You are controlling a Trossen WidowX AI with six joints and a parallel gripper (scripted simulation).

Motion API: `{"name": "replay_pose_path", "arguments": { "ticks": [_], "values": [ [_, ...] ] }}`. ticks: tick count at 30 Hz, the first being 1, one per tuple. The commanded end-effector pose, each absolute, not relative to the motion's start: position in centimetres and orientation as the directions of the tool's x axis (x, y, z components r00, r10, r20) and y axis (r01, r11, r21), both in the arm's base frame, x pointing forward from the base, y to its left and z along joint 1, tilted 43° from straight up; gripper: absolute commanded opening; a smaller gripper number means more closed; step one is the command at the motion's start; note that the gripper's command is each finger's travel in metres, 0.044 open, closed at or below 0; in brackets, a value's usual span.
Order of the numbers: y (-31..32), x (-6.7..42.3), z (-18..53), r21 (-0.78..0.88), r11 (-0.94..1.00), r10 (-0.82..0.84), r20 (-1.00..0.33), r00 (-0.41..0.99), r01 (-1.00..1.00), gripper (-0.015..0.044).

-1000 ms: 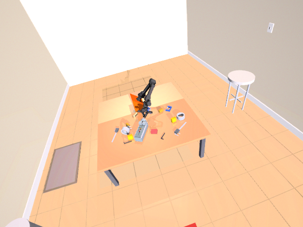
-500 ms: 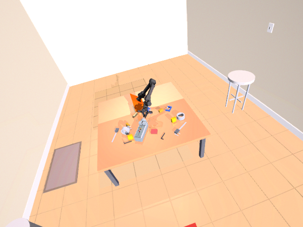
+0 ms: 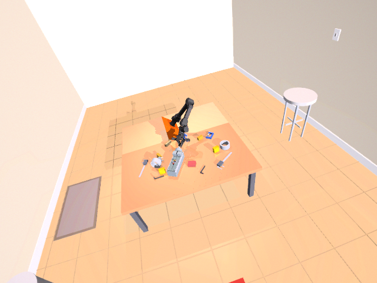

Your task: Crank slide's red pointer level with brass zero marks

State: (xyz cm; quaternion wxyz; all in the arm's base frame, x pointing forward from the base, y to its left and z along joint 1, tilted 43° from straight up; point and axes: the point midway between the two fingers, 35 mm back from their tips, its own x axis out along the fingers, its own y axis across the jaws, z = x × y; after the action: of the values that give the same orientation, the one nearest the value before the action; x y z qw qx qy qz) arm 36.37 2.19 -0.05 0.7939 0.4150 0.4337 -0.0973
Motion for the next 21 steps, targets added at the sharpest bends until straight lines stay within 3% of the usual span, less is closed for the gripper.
{"name": "replay_pose_path", "arguments": {
  "ticks": [1,21],
  "values": [
    [2.88,36.83,0.37,0.588,0.640,0.223,-0.757,0.614,0.494,0.0000],
    [3.63,37.12,0.33,0.589,0.640,0.223,-0.757,0.614,0.494,0.0000]
  ]
}}
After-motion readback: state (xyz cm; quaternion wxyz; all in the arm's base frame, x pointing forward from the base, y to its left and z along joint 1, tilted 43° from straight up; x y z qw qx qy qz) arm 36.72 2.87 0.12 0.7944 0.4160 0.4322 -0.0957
